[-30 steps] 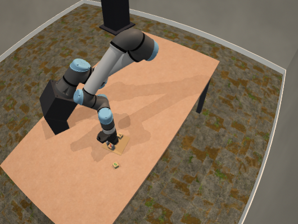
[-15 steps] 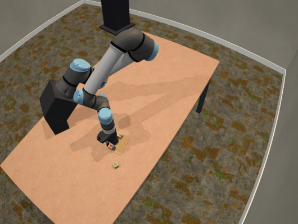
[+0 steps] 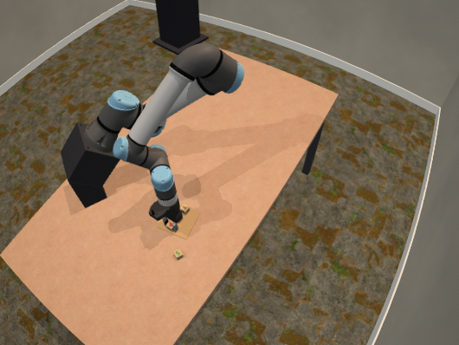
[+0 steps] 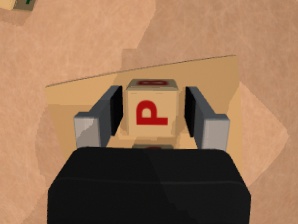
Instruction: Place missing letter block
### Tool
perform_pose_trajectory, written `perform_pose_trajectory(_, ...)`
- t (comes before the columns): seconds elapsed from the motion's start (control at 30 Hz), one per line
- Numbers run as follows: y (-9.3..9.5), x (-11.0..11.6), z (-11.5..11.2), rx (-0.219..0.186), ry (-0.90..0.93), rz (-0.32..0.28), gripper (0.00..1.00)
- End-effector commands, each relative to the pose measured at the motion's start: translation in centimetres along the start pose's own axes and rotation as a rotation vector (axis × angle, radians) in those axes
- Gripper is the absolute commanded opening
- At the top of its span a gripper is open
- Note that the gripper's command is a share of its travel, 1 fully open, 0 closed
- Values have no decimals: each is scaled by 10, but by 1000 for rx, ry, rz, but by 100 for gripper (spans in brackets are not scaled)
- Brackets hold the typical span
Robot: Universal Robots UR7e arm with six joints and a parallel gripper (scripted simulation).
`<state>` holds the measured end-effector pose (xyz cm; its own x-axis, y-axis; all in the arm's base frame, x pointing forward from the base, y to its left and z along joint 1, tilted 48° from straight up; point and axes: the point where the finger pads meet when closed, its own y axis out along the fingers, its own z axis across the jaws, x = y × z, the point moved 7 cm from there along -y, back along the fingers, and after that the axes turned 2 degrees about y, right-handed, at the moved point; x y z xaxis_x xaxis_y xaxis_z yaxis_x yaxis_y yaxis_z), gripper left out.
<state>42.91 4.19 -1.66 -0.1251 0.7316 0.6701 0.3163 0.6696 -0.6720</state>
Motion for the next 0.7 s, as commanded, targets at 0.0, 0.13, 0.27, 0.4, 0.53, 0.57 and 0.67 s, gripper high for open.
perform_pose_trajectory(0.0, -4, 0, 0, -1, 0, 1, 87)
perform_pose_trajectory(0.13, -13, 0, 0, -1, 0, 1, 87)
perform_pose_trajectory(0.27, -25, 0, 0, -1, 0, 1, 87)
perform_pose_trajectory(0.4, -40, 0, 0, -1, 0, 1, 87)
perform_pose_trajectory(0.53, -48, 0, 0, -1, 0, 1, 87)
perform_pose_trajectory(0.57, -51, 0, 0, -1, 0, 1, 87)
perform_pose_trajectory(0.67, -62, 0, 0, -1, 0, 1, 87)
